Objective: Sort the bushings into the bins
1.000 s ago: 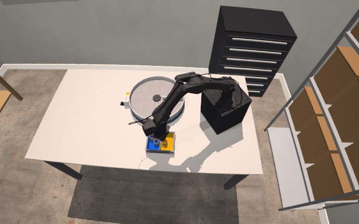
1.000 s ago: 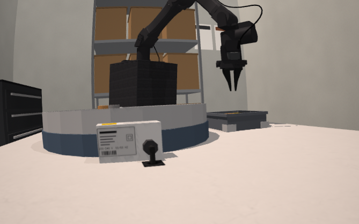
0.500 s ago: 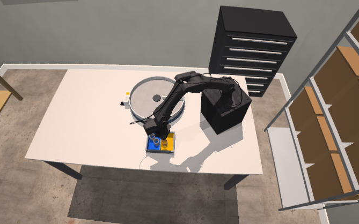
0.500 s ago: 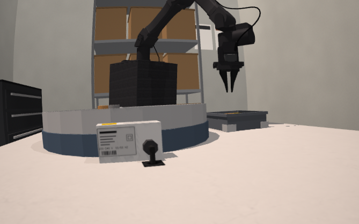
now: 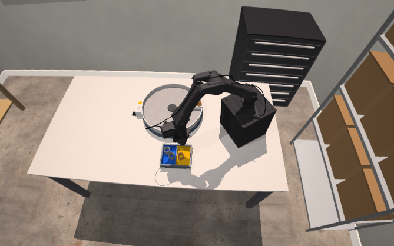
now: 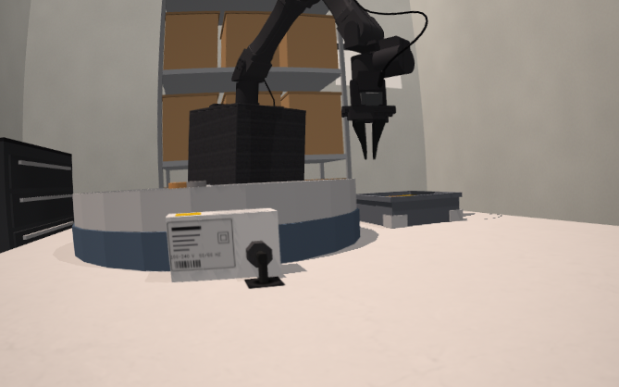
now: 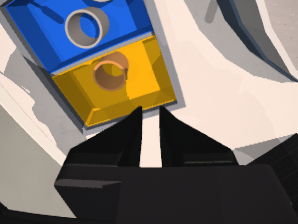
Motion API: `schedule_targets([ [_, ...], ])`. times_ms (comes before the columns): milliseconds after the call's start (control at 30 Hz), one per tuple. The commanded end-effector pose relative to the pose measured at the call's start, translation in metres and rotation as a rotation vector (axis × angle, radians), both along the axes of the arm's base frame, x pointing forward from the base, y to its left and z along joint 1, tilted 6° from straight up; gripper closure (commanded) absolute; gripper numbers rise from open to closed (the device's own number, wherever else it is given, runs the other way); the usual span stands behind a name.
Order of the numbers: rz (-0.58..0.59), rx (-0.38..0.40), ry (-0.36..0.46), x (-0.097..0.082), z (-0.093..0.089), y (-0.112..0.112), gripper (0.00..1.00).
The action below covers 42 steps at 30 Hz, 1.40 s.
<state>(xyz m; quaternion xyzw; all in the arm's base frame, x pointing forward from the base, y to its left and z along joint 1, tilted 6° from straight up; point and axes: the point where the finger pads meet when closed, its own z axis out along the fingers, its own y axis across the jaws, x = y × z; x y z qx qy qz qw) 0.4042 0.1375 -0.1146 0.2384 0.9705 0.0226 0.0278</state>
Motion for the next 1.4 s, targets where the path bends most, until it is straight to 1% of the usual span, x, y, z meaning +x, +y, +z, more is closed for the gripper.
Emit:
schedule_targets([
  [0,0.043,0.017,-0.047,0.006,0.009,-0.014,0.86],
  [33,0.043,0.017,-0.047,0.006,0.009,-0.014,0.86],
  [133,0.071,0.014,-0.048,-0.002,0.007,-0.034,0.86],
  [300,0.137,0.006,-0.051,-0.019,0.003,-0.081,0.86],
  [533,0.239,-0.007,-0.056,-0.045,-0.003,-0.155,0.86],
  [600,0.239,-0.007,-0.056,-0.045,-0.003,-0.155,0.86],
  [800,0.317,-0.018,-0.059,-0.066,-0.007,-0.211,0.86],
  [900,0.353,-0.008,-0.033,-0.082,-0.019,-0.234,0.86],
  [933,0.365,-0.028,-0.066,-0.068,-0.014,-0.249,0.86],
  [1000,0.386,-0.031,-0.066,-0.074,-0.015,-0.265,0.86],
  [1033,0.397,-0.032,-0.065,-0.078,-0.016,-0.272,0.86],
  [1067,0.407,-0.018,-0.045,-0.086,-0.017,-0.277,0.86],
  [1100,0.417,-0.019,-0.046,-0.088,-0.017,-0.284,0.86],
  [1167,0.417,-0.019,-0.046,-0.088,-0.017,-0.284,0.86],
  [1367,0.468,-0.024,-0.049,-0.102,-0.020,-0.322,0.86],
])
